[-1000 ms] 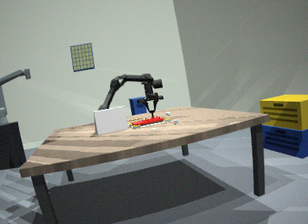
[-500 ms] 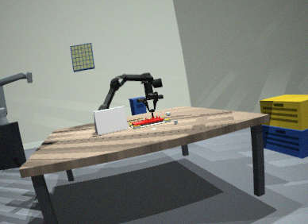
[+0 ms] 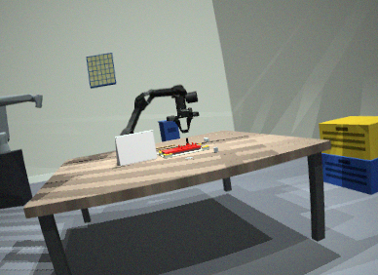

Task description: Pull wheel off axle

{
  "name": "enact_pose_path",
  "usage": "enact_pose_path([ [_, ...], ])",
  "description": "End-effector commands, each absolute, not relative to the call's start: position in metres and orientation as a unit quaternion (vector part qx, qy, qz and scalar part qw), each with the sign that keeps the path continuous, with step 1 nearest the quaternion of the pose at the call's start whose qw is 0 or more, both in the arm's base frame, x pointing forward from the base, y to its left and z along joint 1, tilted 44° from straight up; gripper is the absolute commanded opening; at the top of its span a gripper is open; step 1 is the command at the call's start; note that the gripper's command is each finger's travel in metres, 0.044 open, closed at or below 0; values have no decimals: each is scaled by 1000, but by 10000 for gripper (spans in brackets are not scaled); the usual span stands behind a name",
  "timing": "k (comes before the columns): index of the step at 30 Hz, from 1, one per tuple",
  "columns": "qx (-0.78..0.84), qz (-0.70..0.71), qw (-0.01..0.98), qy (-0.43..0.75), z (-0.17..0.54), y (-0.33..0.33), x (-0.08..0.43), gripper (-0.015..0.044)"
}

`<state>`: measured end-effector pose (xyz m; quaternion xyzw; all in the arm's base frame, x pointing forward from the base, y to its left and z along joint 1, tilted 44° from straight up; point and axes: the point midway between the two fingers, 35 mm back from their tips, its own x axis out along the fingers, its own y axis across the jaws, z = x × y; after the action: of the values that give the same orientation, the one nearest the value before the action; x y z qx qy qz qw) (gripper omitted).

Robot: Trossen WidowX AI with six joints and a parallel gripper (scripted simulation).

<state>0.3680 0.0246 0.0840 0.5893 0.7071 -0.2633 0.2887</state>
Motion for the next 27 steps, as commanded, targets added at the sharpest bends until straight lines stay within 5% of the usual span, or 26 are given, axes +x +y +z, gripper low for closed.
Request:
enact_pose_path([
  [1, 589, -264, 287, 708, 95, 34, 360, 0],
  [27, 587, -264, 288, 709, 151, 79, 300, 0],
])
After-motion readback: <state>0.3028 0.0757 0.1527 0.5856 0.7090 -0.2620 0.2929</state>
